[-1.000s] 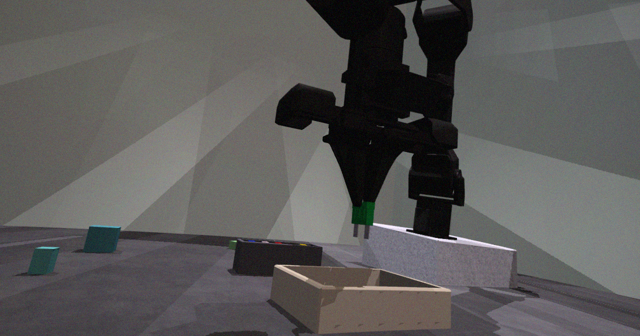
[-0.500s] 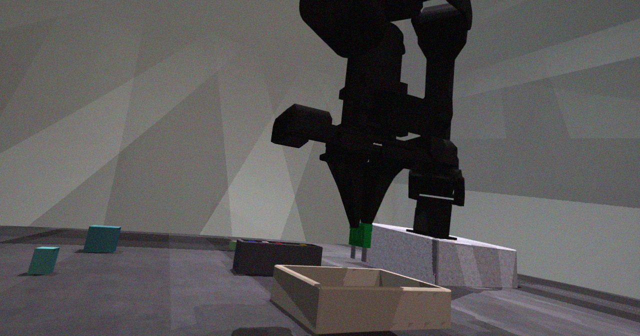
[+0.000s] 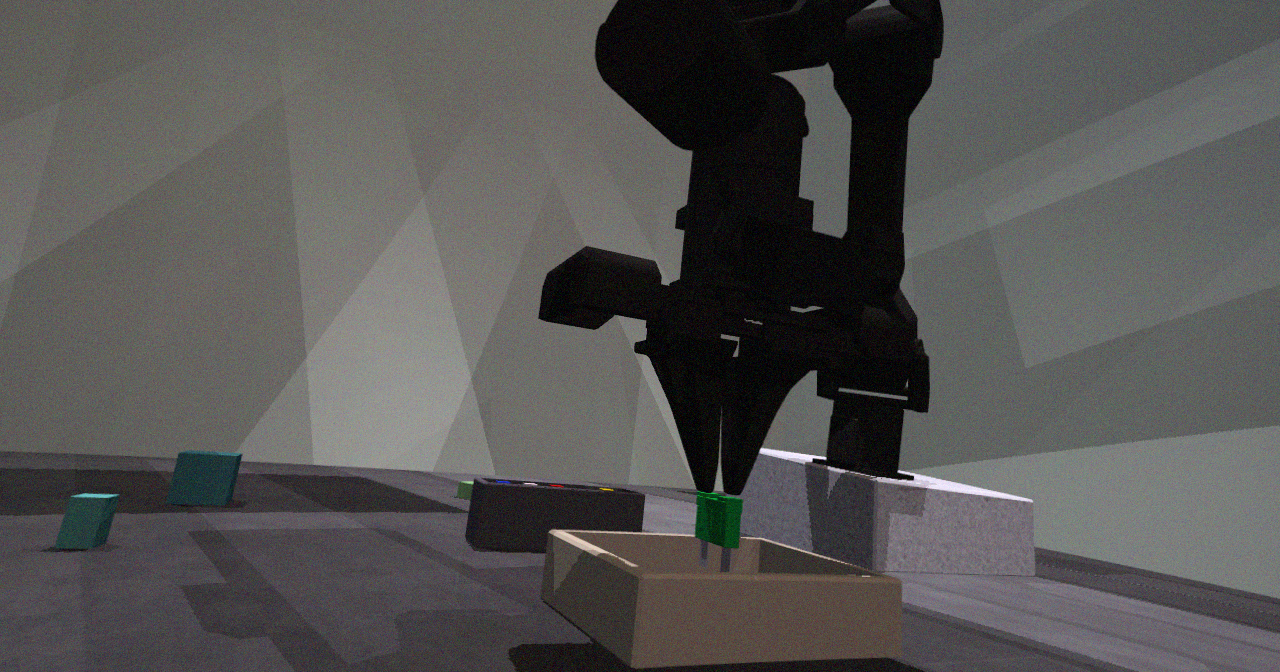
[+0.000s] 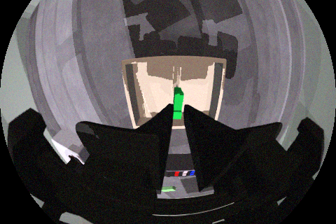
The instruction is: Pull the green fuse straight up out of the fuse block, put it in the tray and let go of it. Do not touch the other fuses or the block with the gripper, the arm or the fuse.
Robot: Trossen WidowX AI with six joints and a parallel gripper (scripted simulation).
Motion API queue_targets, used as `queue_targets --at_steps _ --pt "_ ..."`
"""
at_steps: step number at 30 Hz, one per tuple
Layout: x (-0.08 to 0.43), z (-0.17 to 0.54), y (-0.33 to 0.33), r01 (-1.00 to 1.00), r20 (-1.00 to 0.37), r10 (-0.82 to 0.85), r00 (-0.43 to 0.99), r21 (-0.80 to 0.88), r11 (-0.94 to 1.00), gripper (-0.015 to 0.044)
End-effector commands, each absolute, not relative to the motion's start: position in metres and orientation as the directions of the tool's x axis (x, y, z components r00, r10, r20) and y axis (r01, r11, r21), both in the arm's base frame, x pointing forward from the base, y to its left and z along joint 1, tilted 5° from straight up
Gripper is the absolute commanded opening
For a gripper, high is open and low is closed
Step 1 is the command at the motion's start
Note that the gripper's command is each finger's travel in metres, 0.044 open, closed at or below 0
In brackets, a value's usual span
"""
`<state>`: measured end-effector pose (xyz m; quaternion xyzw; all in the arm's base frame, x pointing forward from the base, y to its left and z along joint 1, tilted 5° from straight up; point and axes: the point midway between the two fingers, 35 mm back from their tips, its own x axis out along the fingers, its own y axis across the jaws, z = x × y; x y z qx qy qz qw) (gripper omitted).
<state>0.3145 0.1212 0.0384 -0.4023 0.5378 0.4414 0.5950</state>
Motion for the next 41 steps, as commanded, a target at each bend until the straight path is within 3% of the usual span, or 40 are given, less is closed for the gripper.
queue_targets --at_steps 1,9,13,41 --pt "0.315 0.039 0.121 -0.958 -0.995 0.093 0.033 -0.005 0.287 0.0131" --pt "0.315 0.042 0.121 -0.958 -0.995 0.093 0.033 -0.005 0.287 0.0330" --pt "0.313 0.076 0.118 -0.957 -0.995 0.094 0.029 -0.001 0.290 0.0330" --pt "0.313 0.074 0.118 -0.956 -0.995 0.091 0.029 -0.001 0.294 0.0330"
